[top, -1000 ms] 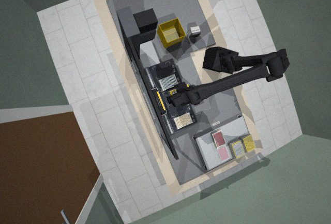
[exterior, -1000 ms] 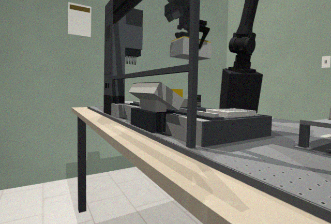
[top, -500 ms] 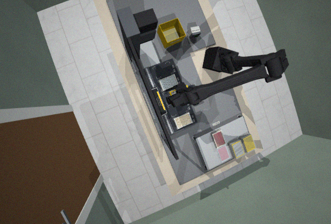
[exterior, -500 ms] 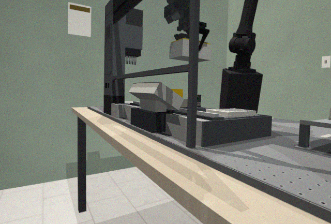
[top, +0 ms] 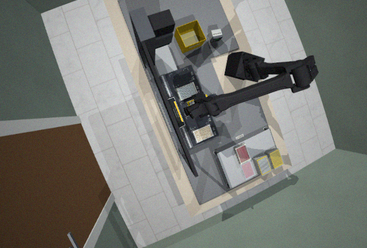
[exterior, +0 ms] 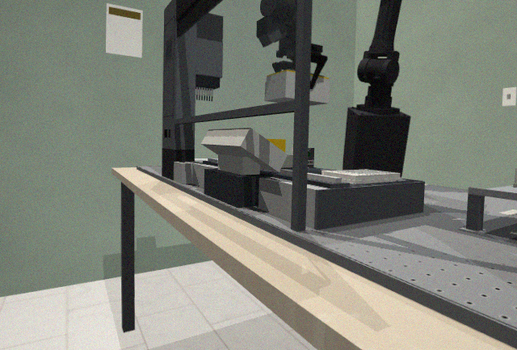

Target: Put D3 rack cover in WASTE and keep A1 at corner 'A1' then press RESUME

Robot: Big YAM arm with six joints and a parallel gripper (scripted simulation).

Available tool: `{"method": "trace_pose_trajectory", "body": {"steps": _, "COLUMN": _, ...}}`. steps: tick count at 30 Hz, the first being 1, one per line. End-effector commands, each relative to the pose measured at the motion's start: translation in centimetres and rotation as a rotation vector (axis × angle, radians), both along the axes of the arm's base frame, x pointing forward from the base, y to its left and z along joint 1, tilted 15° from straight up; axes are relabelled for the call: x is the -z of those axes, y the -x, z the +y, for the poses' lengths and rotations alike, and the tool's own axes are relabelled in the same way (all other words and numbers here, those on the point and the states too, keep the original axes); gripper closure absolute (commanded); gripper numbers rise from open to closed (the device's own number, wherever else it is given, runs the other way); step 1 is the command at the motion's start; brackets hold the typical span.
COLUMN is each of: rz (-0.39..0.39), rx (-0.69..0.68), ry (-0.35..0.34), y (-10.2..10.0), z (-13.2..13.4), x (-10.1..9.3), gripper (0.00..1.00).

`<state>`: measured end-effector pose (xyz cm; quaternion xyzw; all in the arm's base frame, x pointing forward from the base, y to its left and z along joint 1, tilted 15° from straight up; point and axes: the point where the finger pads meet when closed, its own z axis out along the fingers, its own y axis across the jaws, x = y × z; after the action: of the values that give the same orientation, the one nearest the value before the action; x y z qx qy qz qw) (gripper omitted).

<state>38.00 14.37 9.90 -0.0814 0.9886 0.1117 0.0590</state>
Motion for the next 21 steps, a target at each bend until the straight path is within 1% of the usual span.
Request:
{"method": "trace_pose_trajectory", "body": {"steps": 1, "rz": -0.002, "rx": 0.014, "ry": 0.001, "y": -0.4, "z": 0.4, "x": 1.1, "gripper": 1.0}}
{"method": "trace_pose_trajectory", "body": {"steps": 21, "rz": -0.002, "rx": 0.008, "ry": 0.002, "y": -0.6, "z": 1.2, "x": 4.1, "gripper": 1.0}}
